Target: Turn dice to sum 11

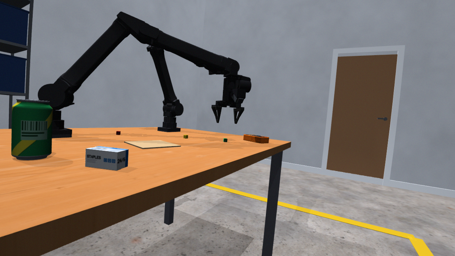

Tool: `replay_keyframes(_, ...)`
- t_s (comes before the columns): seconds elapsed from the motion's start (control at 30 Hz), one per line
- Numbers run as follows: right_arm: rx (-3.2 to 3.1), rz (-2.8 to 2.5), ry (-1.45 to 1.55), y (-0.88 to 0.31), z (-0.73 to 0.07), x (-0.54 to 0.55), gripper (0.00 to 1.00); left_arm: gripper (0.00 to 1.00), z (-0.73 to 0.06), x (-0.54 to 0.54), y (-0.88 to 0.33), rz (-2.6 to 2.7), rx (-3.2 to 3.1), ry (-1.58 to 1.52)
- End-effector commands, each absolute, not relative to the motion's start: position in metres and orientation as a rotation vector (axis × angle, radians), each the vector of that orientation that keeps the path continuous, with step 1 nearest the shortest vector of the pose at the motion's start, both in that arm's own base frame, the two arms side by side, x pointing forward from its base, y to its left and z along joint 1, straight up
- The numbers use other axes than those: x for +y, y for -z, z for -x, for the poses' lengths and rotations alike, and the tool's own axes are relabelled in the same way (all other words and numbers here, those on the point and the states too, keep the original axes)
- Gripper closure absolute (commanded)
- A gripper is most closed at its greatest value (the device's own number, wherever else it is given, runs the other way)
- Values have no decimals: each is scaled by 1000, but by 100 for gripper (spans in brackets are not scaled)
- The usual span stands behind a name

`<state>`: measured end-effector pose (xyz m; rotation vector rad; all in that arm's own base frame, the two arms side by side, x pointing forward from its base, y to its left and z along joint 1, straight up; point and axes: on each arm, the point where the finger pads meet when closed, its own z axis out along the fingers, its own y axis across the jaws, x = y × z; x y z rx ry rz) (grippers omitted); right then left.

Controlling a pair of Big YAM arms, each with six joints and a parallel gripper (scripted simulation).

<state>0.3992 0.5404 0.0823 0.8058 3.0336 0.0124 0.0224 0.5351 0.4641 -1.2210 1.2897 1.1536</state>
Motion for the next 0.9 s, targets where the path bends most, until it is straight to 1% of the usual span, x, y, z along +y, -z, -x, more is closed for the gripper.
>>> replay_keyframes(0.0, 2951, -1079, 5, -65, -405, 538, 0, 0, -17, 545, -501, 1187, 1223, -1187)
replay_keyframes(0.13, 2890, -1234, 10, -62, -404, 537, 0, 0, -17, 545, -501, 1187, 1223, -1187)
replay_keyframes(0.27, 2878, -1261, 8, -64, -405, 537, 0, 0, -17, 545, -501, 1187, 1223, -1187)
replay_keyframes(0.3, 2879, -1261, 9, -64, -405, 537, 70, 0, -17, 545, -501, 1187, 1223, -1187)
replay_keyframes(0.87, 2882, -1253, 9, -64, -405, 537, 70, 0, -17, 545, -501, 1187, 1223, -1187)
